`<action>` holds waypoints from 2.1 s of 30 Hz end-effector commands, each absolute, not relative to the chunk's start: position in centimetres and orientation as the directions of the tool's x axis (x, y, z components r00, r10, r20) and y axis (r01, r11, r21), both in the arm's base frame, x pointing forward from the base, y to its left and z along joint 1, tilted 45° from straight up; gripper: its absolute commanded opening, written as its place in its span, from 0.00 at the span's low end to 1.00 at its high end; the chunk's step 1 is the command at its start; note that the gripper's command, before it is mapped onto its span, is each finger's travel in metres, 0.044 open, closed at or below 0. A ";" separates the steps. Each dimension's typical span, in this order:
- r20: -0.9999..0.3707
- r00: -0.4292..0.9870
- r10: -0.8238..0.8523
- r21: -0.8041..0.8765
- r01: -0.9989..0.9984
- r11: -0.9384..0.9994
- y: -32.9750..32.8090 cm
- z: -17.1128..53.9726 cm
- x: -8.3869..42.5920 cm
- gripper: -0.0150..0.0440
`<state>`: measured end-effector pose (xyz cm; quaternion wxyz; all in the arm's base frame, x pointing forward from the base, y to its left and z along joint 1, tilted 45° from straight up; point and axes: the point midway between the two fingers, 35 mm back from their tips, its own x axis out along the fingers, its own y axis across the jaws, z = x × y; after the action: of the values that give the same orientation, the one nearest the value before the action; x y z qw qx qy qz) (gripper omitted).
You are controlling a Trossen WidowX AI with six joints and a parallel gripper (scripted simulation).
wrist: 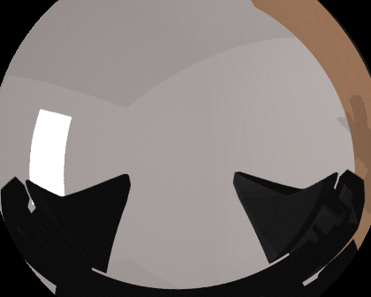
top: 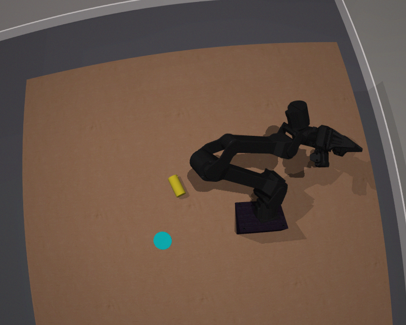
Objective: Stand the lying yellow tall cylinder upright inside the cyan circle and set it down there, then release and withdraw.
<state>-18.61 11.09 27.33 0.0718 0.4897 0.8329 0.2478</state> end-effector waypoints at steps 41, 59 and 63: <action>-0.118 -0.868 -0.482 0.987 -0.154 0.036 -25.3 30.3 -14.2 0.78; -0.318 -0.414 -0.853 0.893 0.172 -0.416 -31.8 28.3 4.8 0.78; -0.391 -0.333 -0.858 0.822 0.293 -0.488 -31.4 26.6 8.6 0.78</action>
<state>5.47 -31.72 27.75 -0.3532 -0.4140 0.3935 0.7409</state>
